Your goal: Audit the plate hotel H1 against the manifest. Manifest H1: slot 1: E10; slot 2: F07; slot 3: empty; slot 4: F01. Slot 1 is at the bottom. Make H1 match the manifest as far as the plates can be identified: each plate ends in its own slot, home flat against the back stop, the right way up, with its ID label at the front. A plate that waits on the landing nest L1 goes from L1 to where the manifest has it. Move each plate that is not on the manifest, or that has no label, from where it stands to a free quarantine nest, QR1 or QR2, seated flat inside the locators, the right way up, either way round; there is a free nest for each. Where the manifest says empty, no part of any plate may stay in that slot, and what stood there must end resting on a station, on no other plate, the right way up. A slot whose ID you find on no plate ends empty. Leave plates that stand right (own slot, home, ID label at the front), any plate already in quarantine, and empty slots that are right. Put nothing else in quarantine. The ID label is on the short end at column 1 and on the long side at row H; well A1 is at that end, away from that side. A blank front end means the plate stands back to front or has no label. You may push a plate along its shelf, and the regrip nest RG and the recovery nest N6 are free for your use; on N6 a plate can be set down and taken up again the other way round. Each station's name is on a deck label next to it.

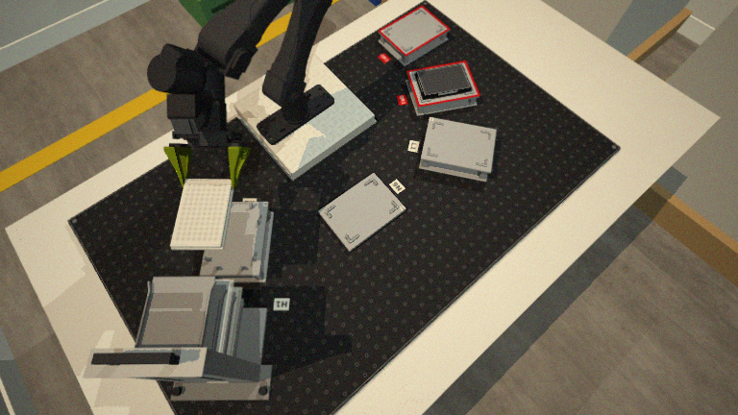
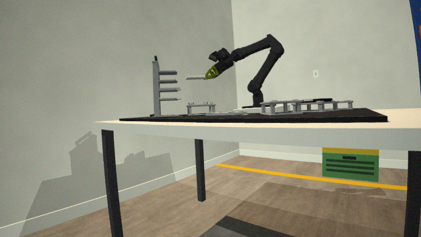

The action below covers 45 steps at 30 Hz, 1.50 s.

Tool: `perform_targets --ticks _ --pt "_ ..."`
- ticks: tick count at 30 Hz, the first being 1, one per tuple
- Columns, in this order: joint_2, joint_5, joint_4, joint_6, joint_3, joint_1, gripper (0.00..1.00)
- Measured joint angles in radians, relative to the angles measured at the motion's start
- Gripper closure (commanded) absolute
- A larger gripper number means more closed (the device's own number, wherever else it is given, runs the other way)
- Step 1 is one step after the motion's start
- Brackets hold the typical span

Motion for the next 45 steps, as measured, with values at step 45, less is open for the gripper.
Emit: perform_targets --ticks 45 --pt "0.01 -0.011 -0.146 -0.009 0.152 -0.012 0.14"
